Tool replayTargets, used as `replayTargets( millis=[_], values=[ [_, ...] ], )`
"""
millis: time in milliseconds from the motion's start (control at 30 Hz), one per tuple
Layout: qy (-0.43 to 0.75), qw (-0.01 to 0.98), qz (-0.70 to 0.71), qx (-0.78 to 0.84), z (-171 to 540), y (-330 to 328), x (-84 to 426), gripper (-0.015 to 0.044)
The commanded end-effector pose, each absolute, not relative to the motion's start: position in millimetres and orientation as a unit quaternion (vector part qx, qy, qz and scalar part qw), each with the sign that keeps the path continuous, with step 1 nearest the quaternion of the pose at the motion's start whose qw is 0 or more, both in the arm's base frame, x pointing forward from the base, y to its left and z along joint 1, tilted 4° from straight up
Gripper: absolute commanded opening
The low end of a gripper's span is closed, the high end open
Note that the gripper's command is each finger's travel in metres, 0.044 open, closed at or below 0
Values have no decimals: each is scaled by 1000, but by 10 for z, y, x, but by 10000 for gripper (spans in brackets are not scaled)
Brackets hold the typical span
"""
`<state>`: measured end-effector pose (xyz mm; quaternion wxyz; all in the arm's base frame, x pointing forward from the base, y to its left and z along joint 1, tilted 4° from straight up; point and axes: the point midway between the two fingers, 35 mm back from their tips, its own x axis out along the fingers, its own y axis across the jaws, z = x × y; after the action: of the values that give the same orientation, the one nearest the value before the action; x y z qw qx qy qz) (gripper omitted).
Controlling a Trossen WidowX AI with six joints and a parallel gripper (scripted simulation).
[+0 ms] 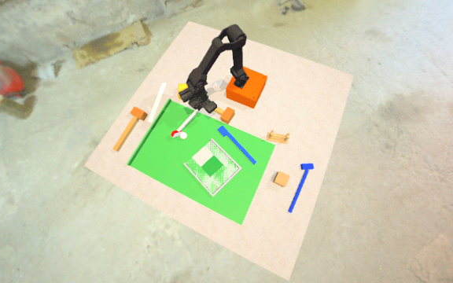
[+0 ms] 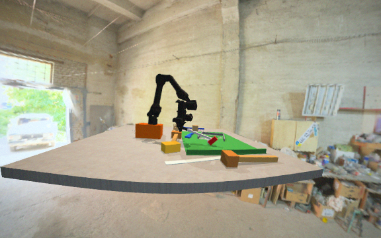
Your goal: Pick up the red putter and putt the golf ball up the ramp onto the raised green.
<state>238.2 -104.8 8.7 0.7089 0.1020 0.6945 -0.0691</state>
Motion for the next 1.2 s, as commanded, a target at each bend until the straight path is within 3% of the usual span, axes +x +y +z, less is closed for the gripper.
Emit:
replayTargets(
  millis=[0,600,1167],
  values=[
    [693,710,-64,104,110,-523,2420,0],
    [693,711,-64,105,706,-481,2405,0],
    [695,708,-64,106,635,-472,2394,0]
  ],
)
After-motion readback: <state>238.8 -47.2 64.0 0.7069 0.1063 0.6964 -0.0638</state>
